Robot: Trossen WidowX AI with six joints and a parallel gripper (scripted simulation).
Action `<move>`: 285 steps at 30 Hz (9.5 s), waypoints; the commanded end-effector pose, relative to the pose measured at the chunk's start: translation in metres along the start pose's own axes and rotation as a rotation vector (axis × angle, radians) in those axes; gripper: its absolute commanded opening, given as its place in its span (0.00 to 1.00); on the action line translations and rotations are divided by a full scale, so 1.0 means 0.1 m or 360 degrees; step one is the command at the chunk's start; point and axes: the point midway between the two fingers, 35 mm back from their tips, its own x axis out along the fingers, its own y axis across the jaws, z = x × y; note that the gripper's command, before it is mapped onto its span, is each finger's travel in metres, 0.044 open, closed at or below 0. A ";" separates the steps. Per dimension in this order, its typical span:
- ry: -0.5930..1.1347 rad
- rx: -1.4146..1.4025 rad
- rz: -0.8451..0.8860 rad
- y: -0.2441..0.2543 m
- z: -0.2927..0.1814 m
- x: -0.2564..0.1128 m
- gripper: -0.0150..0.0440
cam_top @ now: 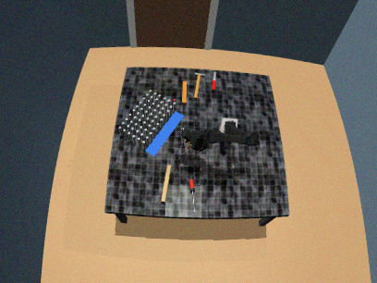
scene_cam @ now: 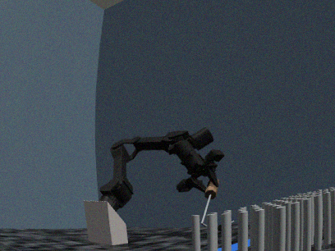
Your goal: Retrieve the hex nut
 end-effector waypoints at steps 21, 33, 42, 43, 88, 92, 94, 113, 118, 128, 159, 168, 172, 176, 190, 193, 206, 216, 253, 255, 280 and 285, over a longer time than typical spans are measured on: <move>-0.0247 0.0768 -0.0183 -0.29 0.41 -0.35 0.25; -0.0345 0.1285 0.0019 -0.10 0.61 -0.36 0.25; -0.0375 0.1716 0.0216 0.06 0.76 -0.38 0.25; -0.0375 0.1764 0.0239 0.08 0.78 -0.38 0.25; 0.0419 0.3787 0.1265 0.97 1.37 -0.71 0.25; 0.0577 0.3946 0.1327 1.05 1.41 -0.76 0.25; 0.0661 0.4023 0.1354 1.09 1.42 -0.78 0.25; 0.1505 0.4590 0.1443 1.41 1.54 -0.99 0.25; 0.1505 0.4589 0.1441 1.41 1.54 -0.98 0.25; 0.1504 0.4588 0.1430 1.42 1.54 -0.89 0.25; 0.1502 0.4583 0.1405 1.48 1.55 -0.63 0.25; 0.1501 0.4582 0.1399 1.51 1.56 -0.56 0.25; 0.1501 0.4582 0.1398 1.52 1.56 -0.52 0.25; 0.1500 0.4581 0.1396 1.53 1.56 -0.49 0.25; 0.1499 0.4580 0.1392 1.58 1.56 -0.38 0.25; 0.1499 0.4580 0.1391 1.60 1.56 -0.36 0.25; 0.1497 0.4579 0.1390 1.65 1.56 -0.26 0.25; 0.1497 0.4579 0.1390 1.69 1.56 -0.19 0.25; 0.1496 0.4580 0.1402 1.88 1.56 0.05 0.25; 0.1496 0.4580 0.1403 1.90 1.56 0.06 0.25; 0.1498 0.4582 0.1421 2.04 1.54 0.19 0.25; 0.1498 0.4583 0.1425 2.07 1.54 0.22 0.25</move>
